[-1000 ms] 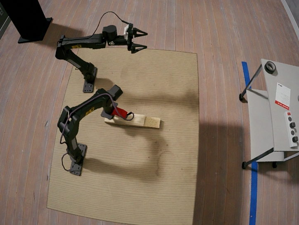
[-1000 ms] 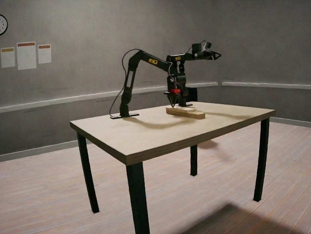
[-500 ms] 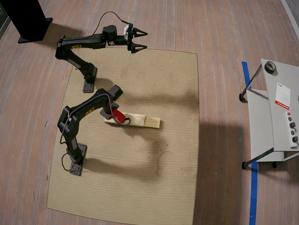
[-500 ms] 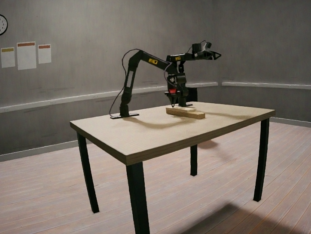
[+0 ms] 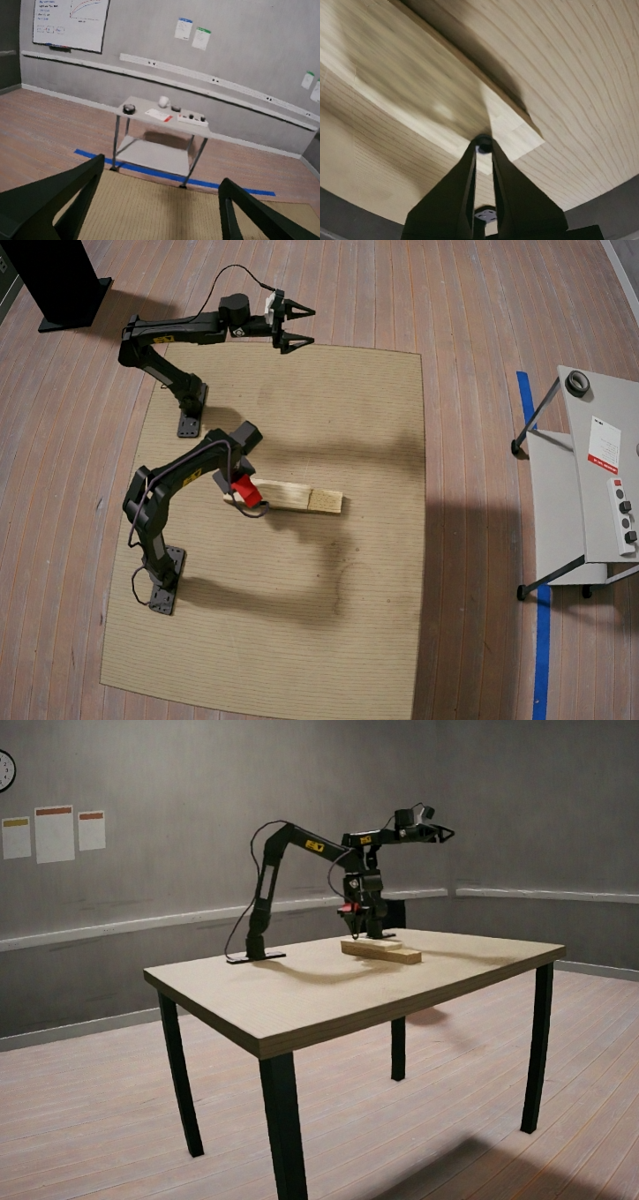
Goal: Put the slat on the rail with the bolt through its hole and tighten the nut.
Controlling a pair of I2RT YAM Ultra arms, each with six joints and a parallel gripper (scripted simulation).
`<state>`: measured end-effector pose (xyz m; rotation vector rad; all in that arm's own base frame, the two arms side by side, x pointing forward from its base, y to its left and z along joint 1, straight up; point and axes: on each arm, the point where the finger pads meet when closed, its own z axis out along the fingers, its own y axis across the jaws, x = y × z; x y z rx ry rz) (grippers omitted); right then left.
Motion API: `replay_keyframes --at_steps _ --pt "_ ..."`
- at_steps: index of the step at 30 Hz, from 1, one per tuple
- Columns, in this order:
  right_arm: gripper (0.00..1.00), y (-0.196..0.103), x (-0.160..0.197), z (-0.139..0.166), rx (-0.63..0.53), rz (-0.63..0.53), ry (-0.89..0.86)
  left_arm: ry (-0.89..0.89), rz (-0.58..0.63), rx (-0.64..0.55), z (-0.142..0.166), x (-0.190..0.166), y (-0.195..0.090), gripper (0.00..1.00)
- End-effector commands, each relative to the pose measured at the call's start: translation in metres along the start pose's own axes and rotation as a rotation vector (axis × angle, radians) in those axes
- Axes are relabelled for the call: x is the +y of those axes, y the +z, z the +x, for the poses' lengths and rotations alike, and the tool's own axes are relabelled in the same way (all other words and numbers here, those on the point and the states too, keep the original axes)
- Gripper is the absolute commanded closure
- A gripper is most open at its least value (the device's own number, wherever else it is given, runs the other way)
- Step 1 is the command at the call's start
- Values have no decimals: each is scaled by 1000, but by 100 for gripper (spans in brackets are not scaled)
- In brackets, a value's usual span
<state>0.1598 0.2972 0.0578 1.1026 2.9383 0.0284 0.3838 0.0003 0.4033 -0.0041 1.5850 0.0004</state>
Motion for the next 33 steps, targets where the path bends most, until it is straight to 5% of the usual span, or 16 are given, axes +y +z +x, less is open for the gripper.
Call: replay_keyframes --at_steps 1,25,27,33 --pt "88 10 -2 0 0 6 89 2 3 -27 -8 1 -3 0" --pt "88 8 -2 0 -1 7 83 2 3 -27 -8 1 -3 0" --pt "66 -3 2 0 3 -10 79 1 1 -20 -7 0 -2 0" --pt "66 -3 2 0 3 -10 79 0 0 -13 -5 0 -1 0"
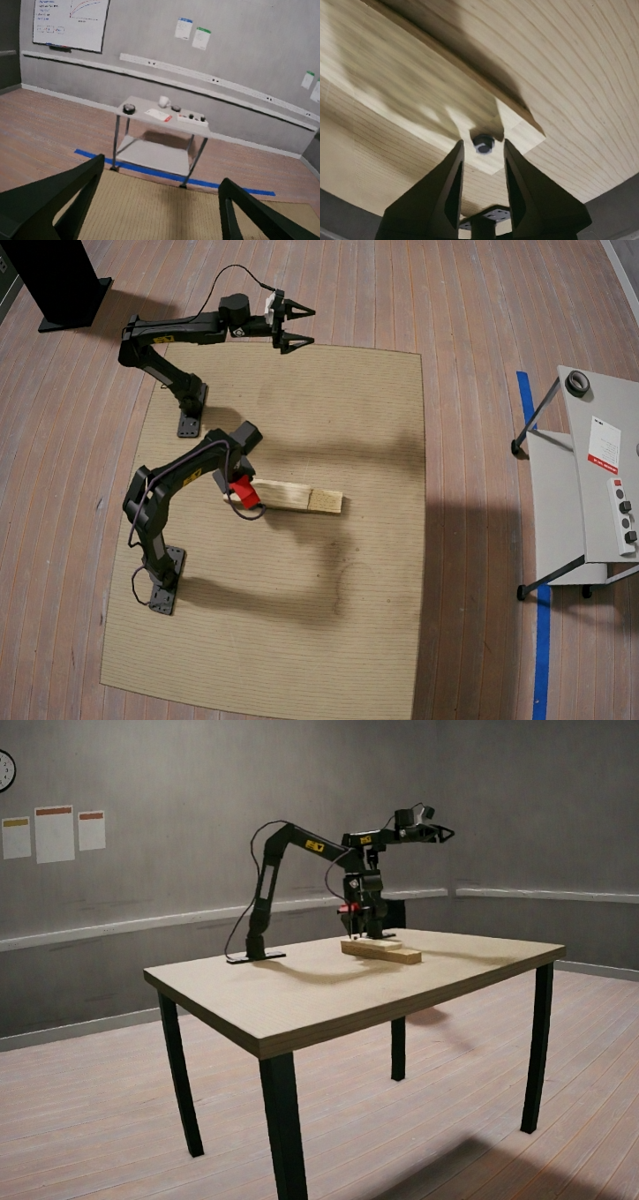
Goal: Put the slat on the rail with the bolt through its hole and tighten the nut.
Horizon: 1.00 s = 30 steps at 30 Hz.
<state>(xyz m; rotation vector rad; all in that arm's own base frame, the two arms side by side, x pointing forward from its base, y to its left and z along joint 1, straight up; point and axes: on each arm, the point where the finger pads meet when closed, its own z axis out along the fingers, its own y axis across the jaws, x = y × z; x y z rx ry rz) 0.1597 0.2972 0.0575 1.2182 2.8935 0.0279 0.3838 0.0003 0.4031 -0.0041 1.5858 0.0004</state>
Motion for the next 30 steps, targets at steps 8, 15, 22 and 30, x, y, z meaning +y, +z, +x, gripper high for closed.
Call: replay_keyframes --at_steps 8,15,22,30 --pt "66 -3 2 0 3 -10 0 0 0 -14 -5 0 -1 0" --pt "66 -3 2 0 3 -10 0 -37 46 87 9 -19 18 0" --pt "66 -3 2 0 3 -10 0 -62 79 171 22 -35 32 0" --pt "66 -3 2 0 3 -10 0 -95 124 304 44 -62 51 0"
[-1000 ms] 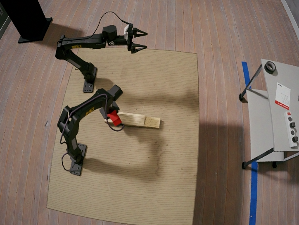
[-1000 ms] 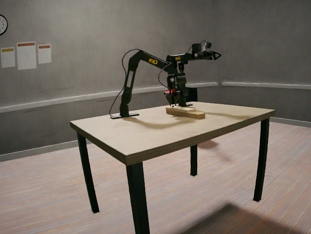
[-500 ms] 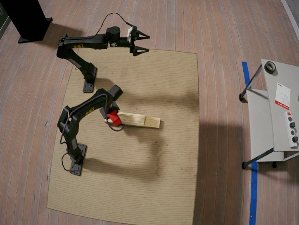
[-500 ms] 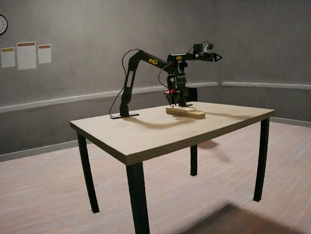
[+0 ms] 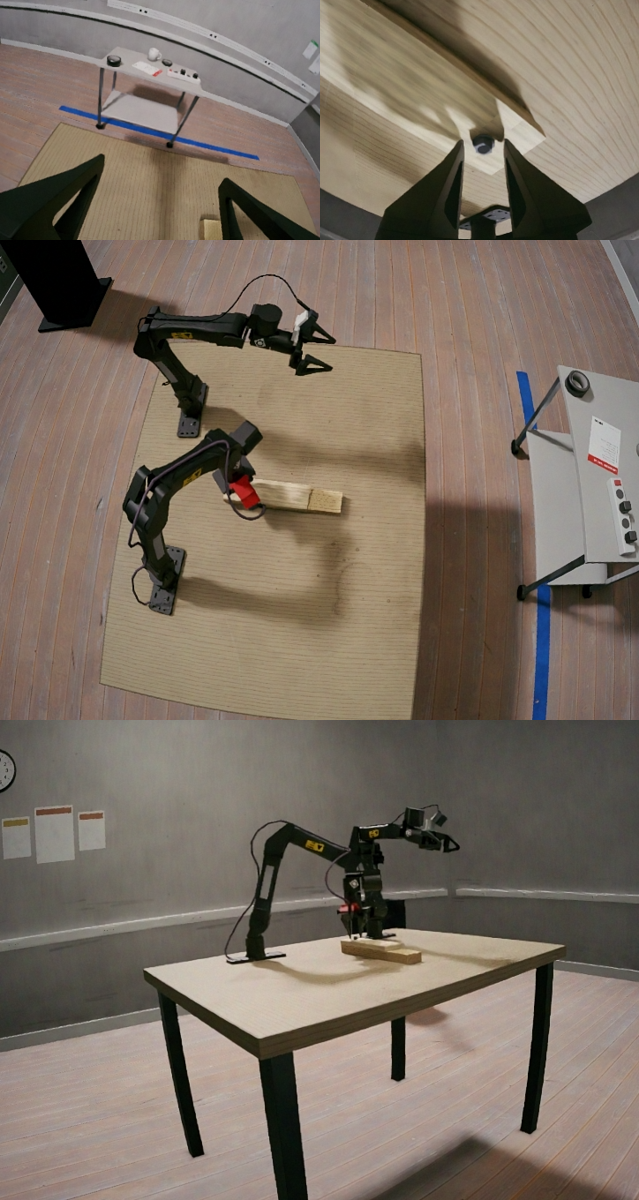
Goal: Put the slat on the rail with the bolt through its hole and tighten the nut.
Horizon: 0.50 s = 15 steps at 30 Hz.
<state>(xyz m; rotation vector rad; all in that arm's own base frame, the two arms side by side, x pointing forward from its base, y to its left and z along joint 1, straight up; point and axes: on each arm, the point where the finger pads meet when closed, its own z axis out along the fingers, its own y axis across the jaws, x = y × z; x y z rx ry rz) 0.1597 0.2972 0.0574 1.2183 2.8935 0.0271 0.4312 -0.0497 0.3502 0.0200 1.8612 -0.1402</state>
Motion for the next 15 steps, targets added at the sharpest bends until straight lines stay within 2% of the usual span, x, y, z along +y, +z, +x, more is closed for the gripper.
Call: replay_keyframes --at_steps 1,15 --pt "66 -3 2 1 3 -11 0 -26 31 43 -5 -15 5 0" --pt "66 -3 2 1 3 -11 0 -61 77 244 28 -52 37 0"
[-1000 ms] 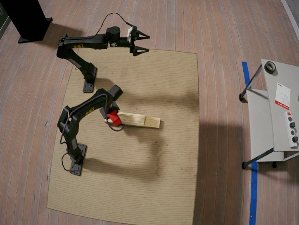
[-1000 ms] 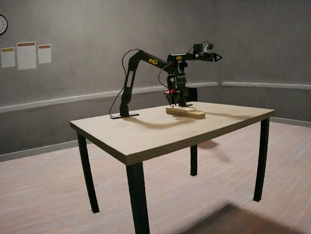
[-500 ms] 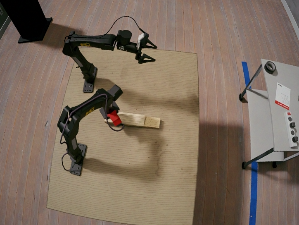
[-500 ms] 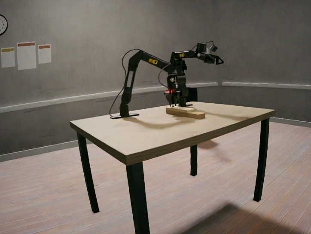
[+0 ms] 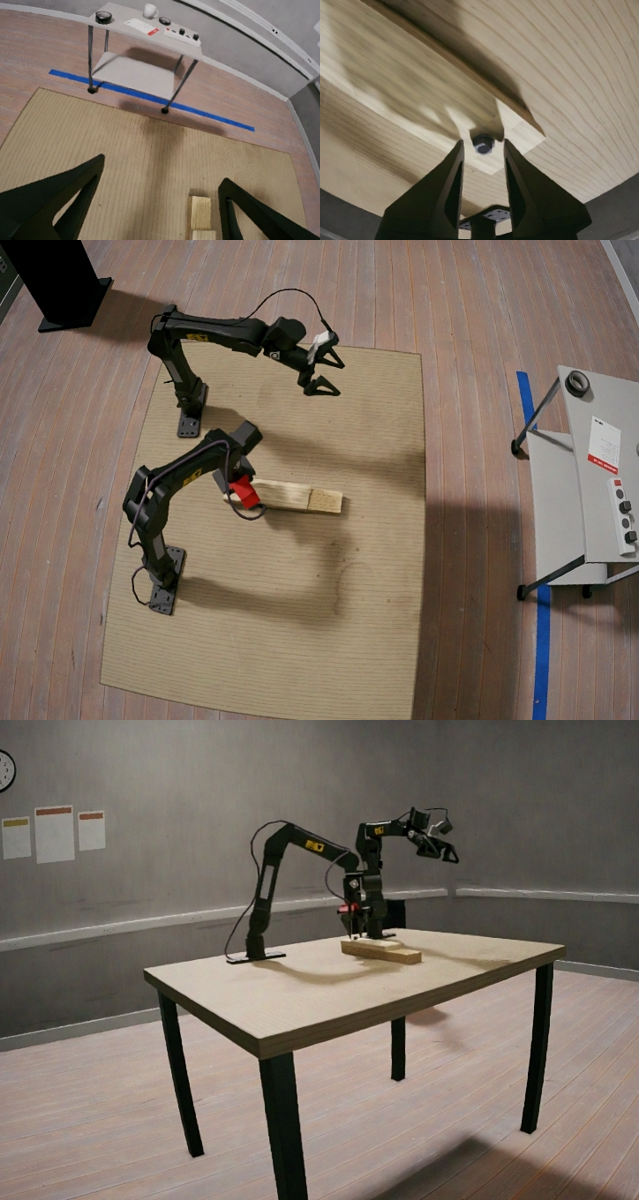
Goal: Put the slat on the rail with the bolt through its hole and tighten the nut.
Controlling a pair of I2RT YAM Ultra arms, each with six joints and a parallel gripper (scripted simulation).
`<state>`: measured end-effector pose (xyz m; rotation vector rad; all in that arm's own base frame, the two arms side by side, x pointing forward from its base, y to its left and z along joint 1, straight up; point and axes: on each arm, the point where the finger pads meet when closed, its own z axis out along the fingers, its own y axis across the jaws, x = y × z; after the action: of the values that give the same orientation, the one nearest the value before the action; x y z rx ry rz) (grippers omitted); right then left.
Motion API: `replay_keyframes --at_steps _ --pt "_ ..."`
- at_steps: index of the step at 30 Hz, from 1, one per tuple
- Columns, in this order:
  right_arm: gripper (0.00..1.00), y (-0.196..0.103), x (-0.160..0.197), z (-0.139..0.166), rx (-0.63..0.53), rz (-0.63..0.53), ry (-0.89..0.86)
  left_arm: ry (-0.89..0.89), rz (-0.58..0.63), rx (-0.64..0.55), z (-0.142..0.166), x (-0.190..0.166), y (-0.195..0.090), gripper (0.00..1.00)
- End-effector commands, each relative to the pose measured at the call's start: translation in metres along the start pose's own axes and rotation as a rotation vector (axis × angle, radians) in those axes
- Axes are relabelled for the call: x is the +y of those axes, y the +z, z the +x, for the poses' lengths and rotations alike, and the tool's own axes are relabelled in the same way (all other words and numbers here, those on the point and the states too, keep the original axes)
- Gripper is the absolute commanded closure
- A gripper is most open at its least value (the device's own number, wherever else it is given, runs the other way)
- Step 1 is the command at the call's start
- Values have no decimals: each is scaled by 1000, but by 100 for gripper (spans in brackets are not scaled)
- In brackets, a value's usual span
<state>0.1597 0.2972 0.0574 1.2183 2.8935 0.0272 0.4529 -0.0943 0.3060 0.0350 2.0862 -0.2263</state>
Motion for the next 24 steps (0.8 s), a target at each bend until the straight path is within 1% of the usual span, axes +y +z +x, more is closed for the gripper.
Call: replay_keyframes --at_steps 1,9,11,24 --pt "66 -3 2 1 3 -11 0 -18 27 32 -7 -17 0 0" --pt "66 -3 2 1 3 -11 0 -32 46 166 16 -42 22 0" --pt "66 -3 2 1 3 -11 0 -32 46 166 16 -42 22 0" --pt "66 -3 2 1 3 -11 0 -42 52 381 60 -80 50 0"
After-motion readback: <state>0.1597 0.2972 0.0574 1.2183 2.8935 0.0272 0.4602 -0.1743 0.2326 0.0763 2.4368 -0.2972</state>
